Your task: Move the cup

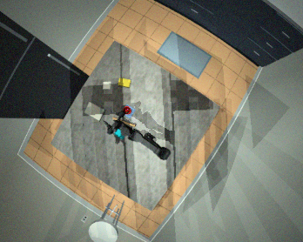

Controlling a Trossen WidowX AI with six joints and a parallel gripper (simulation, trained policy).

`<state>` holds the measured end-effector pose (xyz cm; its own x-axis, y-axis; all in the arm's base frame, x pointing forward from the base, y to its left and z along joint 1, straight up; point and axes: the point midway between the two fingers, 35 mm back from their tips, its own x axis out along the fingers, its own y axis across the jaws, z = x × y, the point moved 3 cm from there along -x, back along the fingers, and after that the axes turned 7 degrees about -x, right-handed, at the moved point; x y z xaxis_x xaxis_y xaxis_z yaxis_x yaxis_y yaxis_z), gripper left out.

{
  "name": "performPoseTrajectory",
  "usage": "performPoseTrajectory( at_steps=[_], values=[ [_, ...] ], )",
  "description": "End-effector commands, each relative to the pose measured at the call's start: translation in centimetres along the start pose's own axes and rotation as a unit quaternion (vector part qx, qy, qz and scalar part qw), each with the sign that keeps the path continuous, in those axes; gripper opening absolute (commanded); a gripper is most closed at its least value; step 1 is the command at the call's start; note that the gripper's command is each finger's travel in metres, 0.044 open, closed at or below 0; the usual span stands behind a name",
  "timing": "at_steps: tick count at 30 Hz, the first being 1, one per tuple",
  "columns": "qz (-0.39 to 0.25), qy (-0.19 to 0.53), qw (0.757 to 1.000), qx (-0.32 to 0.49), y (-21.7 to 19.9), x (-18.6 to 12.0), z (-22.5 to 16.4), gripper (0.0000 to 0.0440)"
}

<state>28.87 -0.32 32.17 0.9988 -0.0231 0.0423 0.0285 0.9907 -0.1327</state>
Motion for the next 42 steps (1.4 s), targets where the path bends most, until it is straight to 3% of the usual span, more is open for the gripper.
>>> performPoseTrajectory(
  at_steps=[1, 13, 15, 19, 26, 42],
  values=[
    [-0.001, 0.003, 1.000, 0.001, 0.0, 0.0, -0.1, 0.0374],
    [0.004, 0.070, 0.997, 0.021, 0.7, 0.5, -1.4, 0.0059],
    [0.007, 0.085, 0.996, 0.025, 0.9, 0.7, -1.6, 0.0025],
    [0.017, 0.114, 0.993, 0.032, 1.4, 1.0, -2.0, 0.0028],
    [0.030, 0.163, 0.985, 0.047, 2.1, 1.5, -2.4, 0.0093],
    [0.044, 0.285, 0.955, 0.072, 3.5, 2.4, -3.4, 0.0081]
  ],
)
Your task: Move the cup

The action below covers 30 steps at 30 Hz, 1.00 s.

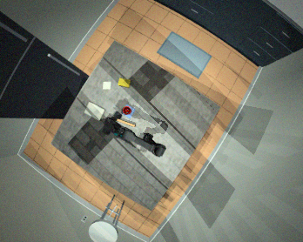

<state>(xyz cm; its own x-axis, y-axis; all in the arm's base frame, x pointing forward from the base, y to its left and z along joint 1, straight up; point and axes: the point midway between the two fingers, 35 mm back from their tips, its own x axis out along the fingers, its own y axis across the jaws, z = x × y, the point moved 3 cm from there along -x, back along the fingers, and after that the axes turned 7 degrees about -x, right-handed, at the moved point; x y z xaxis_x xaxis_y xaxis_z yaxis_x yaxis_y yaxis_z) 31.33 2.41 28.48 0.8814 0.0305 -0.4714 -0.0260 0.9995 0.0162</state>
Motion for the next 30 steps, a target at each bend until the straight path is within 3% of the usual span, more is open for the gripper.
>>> performPoseTrajectory(
  at_steps=[1, 30],
  values=[
    [0.001, 0.032, 0.999, 0.008, 0.2, 0.3, 0.0, 0.0082],
    [-0.022, 0.267, 0.963, -0.005, 0.0, 2.2, -2.8, 0.0112]
  ],
)
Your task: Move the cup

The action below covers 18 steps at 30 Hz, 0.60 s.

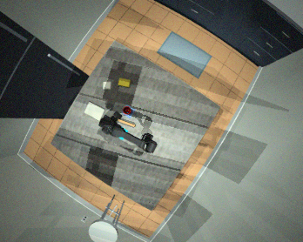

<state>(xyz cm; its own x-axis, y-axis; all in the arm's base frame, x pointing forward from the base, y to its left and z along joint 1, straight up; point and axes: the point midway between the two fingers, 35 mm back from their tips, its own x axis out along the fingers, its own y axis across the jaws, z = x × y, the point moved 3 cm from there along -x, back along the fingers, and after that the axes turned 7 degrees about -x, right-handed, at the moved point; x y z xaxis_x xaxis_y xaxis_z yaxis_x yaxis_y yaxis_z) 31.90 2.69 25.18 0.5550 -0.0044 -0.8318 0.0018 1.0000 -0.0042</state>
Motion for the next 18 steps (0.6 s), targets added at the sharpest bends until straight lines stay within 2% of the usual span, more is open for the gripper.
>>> performPoseTrajectory(
  at_steps=[1, 18],
  values=[
    [-0.008, 0.033, 0.999, -0.008, -0.3, 0.3, -0.2, 0.0112],
    [-0.028, 0.173, 0.983, -0.050, -2.5, 2.0, -2.1, 0.0109]
  ],
)
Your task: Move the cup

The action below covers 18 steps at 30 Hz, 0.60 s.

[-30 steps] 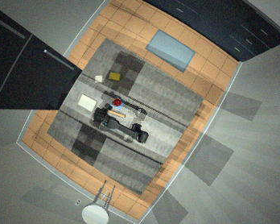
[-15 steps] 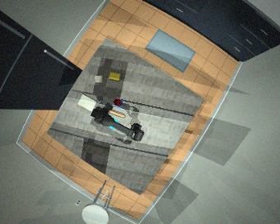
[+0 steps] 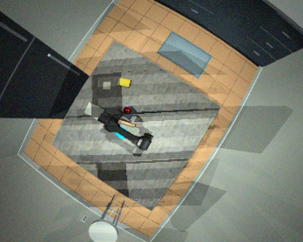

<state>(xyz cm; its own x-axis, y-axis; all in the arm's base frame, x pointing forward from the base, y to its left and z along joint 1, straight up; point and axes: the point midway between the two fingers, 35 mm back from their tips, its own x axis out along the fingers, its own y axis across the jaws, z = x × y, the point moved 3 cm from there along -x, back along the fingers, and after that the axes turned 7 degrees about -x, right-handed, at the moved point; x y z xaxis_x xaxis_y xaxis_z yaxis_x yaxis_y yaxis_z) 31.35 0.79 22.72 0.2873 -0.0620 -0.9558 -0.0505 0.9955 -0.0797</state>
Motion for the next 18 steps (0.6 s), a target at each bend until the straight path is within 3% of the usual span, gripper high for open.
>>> performPoseTrajectory(
  at_steps=[1, 18],
  values=[
    [-0.006, 0.032, 0.999, -0.013, -0.7, 0.5, -0.3, 0.0111],
    [-0.009, 0.134, 0.989, -0.054, -3.9, 3.7, -2.0, 0.0130]
  ],
)
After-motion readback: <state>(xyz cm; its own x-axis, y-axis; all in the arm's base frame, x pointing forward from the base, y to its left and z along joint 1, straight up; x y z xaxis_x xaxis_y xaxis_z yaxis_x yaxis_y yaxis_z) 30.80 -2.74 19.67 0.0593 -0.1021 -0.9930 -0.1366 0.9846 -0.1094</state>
